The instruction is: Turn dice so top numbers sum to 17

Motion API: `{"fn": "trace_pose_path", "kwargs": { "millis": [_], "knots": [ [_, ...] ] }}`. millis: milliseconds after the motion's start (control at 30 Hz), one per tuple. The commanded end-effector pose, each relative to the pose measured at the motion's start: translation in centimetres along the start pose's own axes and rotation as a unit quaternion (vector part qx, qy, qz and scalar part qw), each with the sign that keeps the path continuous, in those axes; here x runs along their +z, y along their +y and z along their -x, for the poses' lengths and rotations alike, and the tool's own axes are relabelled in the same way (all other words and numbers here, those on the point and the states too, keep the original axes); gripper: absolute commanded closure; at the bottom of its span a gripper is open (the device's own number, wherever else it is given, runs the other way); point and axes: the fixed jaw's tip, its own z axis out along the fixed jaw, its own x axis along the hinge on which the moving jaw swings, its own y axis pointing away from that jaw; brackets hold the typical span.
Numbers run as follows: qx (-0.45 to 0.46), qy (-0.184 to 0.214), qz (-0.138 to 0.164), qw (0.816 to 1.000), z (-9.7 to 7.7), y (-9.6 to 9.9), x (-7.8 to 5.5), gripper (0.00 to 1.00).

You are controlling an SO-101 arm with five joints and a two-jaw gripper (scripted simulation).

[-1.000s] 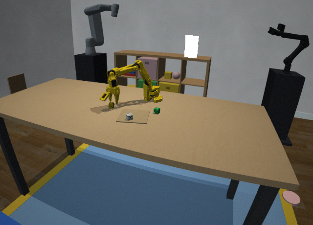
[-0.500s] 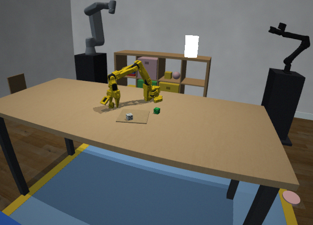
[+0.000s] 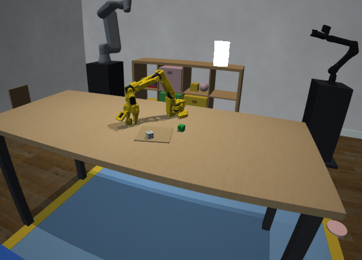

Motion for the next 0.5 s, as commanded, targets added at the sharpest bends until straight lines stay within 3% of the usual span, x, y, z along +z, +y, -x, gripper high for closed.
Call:
{"fn": "trace_pose_path", "kwargs": {
  "millis": [0,467],
  "knots": [
    [-0.01,-0.014,-0.005,1.0,0.42,0.11,-0.22,0.69],
    [-0.01,-0.014,-0.004,1.0,0.42,-0.21,-0.22,0.75]
  ]
}}
